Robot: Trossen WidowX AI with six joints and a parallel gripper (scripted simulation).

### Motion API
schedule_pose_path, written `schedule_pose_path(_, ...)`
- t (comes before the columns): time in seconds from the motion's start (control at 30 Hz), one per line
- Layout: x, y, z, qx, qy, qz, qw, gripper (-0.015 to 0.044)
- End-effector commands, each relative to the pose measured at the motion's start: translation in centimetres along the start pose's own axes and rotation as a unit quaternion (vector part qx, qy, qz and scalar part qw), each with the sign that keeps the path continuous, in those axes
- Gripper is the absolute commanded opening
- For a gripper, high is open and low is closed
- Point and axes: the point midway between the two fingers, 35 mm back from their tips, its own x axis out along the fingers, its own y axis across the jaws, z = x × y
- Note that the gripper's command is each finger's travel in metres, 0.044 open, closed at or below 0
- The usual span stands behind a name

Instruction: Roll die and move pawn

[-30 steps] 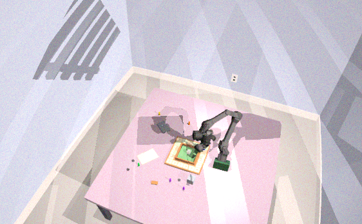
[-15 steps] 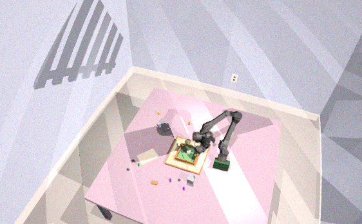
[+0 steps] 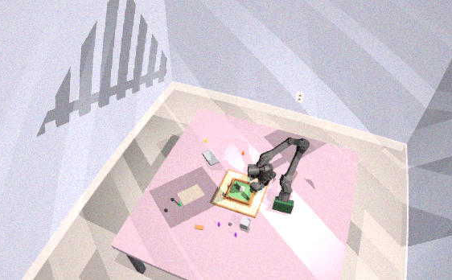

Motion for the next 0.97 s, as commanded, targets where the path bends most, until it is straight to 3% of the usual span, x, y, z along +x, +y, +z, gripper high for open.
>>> schedule_pose_path(0.0, -2.8, 0.3, 0.2, 0.001, -0.002, 0.005, 1.000, 0.0341)
schedule_pose_path(0.13, -4.6, 0.2, 0.1, -0.001, -0.002, 0.002, 1.000, 0.0440)
schedule_pose_path(0.3, -5.7, 0.8, 0.2, -0.019, -0.002, 0.005, 1.000, 0.0440)
schedule_pose_path(0.57, -12.7, 6.5, -2.2, -0.220, -0.002, 0.005, 0.975, 0.0440)
schedule_pose_path(0.93, -12.1, 6.2, -1.8, -0.202, -0.006, 0.008, 0.979, 0.0440)
